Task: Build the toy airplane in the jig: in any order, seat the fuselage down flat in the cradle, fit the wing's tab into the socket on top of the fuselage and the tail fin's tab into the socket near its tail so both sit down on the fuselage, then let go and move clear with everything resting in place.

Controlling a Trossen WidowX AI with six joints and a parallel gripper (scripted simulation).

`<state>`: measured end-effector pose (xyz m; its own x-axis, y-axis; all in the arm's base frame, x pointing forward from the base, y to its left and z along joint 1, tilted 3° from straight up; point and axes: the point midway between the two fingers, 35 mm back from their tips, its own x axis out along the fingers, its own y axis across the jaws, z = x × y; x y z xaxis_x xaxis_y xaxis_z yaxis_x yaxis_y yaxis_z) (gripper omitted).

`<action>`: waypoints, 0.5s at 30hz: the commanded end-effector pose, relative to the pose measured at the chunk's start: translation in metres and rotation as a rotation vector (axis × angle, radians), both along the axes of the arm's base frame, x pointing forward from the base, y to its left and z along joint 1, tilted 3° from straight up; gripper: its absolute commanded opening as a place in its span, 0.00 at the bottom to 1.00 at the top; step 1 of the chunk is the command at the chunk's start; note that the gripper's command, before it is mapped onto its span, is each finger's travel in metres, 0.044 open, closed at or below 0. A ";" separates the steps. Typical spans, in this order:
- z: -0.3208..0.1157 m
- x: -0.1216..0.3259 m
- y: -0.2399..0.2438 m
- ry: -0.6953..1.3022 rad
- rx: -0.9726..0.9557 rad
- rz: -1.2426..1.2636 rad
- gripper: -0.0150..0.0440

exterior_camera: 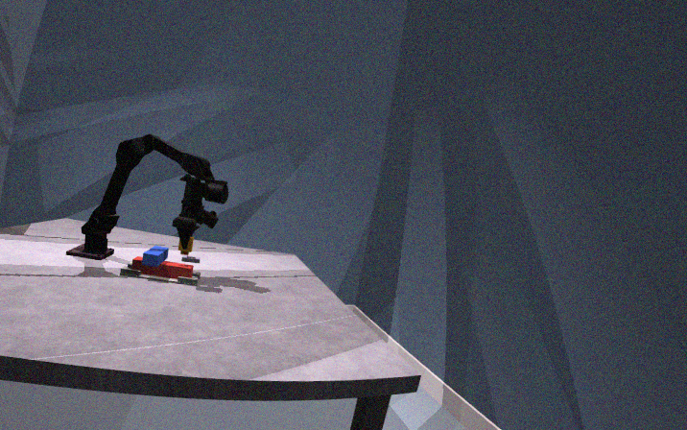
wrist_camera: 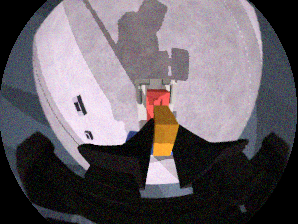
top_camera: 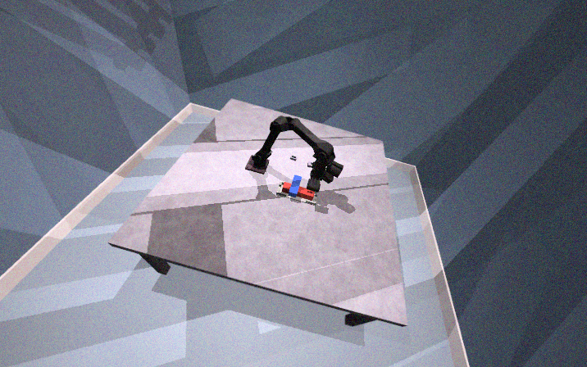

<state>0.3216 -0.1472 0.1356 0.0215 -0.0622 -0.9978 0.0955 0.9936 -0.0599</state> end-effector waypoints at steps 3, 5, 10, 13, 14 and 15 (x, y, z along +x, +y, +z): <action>0.000 0.001 -0.001 -0.003 -0.003 0.004 0.37; 0.000 0.001 -0.001 -0.003 -0.003 0.004 0.37; 0.000 0.002 -0.001 -0.003 -0.003 0.004 0.37; -0.005 0.002 -0.002 -0.003 -0.003 0.004 0.37; -0.007 0.002 -0.002 -0.003 -0.003 0.004 0.37; -0.008 0.003 -0.002 -0.003 -0.003 0.004 0.37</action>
